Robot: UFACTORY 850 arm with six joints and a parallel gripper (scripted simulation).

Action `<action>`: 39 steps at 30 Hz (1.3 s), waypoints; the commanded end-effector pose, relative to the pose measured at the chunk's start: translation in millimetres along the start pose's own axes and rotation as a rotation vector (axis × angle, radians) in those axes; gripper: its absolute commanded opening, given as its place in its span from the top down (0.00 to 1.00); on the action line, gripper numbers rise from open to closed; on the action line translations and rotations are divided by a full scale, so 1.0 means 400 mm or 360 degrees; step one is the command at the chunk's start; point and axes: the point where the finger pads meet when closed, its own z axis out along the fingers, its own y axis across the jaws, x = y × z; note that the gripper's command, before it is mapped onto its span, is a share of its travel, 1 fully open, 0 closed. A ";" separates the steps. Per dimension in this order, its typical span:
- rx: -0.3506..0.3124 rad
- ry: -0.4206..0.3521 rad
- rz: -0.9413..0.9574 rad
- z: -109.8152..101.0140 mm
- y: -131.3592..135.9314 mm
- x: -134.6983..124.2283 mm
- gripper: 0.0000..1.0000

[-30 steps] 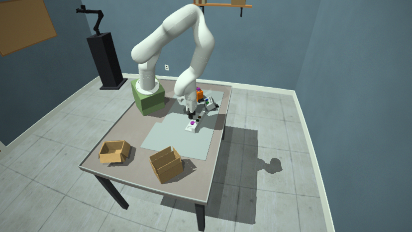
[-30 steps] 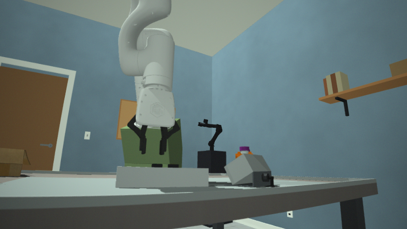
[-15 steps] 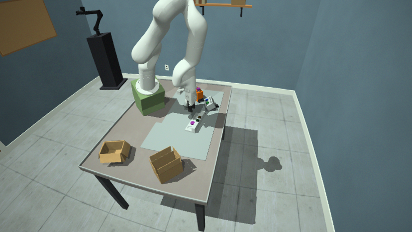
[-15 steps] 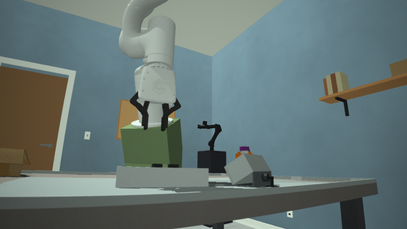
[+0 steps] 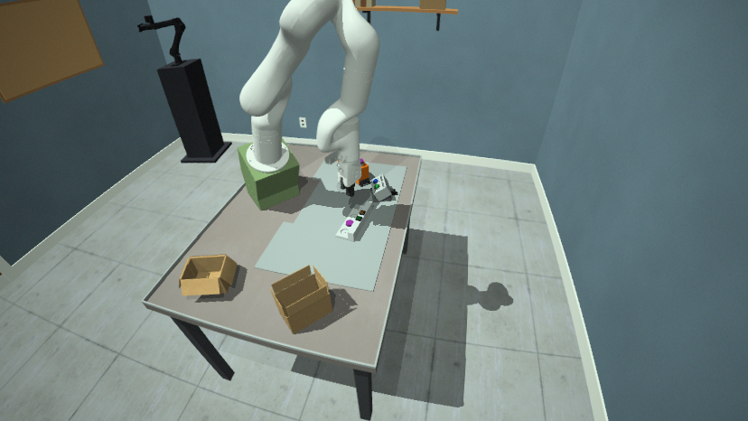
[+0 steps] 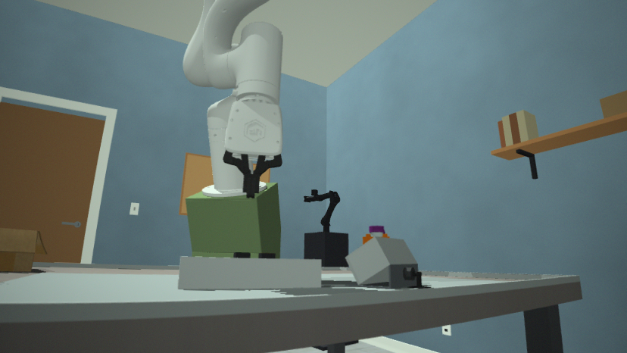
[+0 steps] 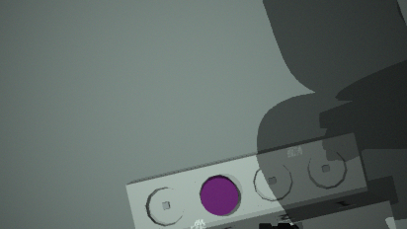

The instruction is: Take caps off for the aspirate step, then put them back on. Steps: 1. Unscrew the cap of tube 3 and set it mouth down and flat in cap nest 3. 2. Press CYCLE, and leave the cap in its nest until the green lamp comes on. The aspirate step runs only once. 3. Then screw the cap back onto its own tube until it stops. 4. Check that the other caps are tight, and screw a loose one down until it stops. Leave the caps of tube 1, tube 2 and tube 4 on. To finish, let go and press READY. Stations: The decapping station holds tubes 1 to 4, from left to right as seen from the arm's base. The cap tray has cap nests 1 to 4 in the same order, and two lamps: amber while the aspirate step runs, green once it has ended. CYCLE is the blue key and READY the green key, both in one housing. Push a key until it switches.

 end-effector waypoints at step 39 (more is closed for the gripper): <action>-0.0017 -0.0021 0.1392 0.088 0.430 0.059 1.00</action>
